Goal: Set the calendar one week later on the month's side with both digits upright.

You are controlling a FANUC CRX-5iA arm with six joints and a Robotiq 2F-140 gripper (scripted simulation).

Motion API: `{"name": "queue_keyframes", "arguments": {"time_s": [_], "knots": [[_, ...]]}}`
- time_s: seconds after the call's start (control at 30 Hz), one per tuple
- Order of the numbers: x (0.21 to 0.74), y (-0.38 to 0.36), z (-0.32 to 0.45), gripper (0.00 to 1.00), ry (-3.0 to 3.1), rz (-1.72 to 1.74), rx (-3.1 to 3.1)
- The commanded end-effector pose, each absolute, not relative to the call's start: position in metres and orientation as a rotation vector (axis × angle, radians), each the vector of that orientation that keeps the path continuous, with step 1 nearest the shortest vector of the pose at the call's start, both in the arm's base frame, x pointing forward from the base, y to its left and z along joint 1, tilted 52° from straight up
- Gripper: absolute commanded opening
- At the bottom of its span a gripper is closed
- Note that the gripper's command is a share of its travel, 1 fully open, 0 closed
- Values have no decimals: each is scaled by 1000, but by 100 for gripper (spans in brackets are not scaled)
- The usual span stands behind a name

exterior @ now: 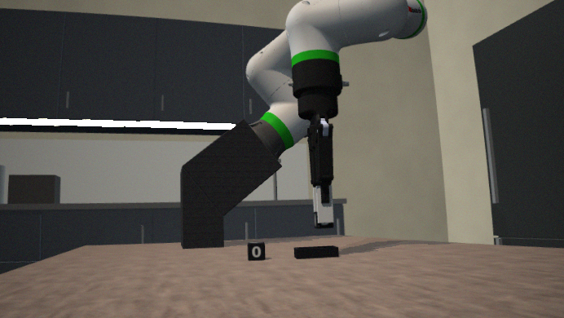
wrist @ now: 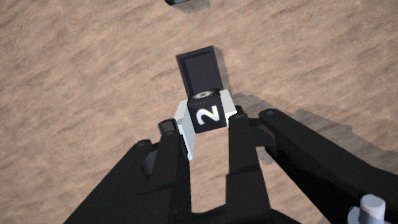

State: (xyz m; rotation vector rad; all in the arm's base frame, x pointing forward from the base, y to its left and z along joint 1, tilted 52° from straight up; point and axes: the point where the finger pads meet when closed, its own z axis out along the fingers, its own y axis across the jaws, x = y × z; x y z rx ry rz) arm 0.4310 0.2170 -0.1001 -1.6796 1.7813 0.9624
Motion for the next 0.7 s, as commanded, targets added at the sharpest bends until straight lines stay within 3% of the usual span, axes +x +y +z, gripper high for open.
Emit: {"name": "queue_keyframes", "arguments": {"time_s": [0.0, 0.67], "knots": [[431, 220, -103, 16, 1782, 962, -1679], [431, 222, -104, 16, 1782, 962, -1679]]}}
